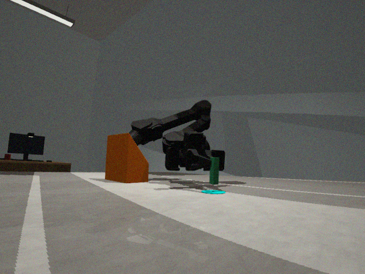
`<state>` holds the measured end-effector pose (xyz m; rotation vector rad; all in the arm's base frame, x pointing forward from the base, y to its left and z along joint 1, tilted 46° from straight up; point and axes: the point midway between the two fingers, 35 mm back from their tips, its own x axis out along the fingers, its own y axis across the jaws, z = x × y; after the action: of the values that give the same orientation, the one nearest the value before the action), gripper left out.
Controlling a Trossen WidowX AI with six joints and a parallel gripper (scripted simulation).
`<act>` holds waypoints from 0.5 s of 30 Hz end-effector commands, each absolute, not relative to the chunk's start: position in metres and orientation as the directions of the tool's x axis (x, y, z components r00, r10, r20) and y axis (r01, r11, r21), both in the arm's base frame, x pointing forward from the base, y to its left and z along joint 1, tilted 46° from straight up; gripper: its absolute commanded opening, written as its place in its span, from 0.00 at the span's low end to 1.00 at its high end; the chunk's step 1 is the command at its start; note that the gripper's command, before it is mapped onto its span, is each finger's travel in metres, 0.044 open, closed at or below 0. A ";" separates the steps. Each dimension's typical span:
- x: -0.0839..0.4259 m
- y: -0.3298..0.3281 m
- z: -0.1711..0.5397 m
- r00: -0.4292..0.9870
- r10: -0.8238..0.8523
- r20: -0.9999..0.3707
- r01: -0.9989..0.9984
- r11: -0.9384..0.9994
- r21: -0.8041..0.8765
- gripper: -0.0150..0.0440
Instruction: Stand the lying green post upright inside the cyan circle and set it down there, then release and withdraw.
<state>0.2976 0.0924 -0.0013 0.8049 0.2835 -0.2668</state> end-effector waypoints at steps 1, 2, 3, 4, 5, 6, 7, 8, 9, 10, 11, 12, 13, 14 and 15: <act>0.297 0.101 -0.011 0.928 -0.124 -0.352 0.341 0.665 0.665 0.29; 0.297 0.103 -0.012 0.928 -0.123 -0.352 0.341 0.665 0.665 0.29; 0.297 0.104 -0.014 0.928 -0.123 -0.352 0.341 0.665 0.664 0.29; 0.297 0.105 -0.014 0.928 -0.123 -0.352 0.341 0.665 0.664 0.29; 0.297 0.105 -0.014 0.928 -0.123 -0.352 0.341 0.665 0.664 0.29; 0.297 0.105 -0.014 0.928 -0.123 -0.352 0.341 0.665 0.664 0.29; 0.297 0.105 -0.014 0.928 -0.123 -0.352 0.341 0.665 0.664 0.29; 0.297 0.105 -0.014 0.928 -0.123 -0.352 0.341 0.665 0.664 0.29; 0.297 0.105 -0.014 0.928 -0.123 -0.352 0.341 0.665 0.664 0.29; 0.297 0.105 -0.014 0.928 -0.123 -0.352 0.341 0.665 0.664 0.29; 0.297 0.105 -0.014 0.928 -0.123 -0.352 0.341 0.665 0.664 0.29; 0.297 0.105 -0.014 0.928 -0.123 -0.352 0.341 0.665 0.664 0.29; 0.297 0.105 -0.014 0.928 -0.123 -0.352 0.341 0.665 0.664 0.29; 0.297 0.105 -0.014 0.928 -0.123 -0.352 0.341 0.665 0.664 0.29; 0.297 0.105 -0.014 0.928 -0.123 -0.352 0.341 0.665 0.664 0.34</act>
<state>0.2970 0.1051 -0.0128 0.8016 0.2909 -0.2608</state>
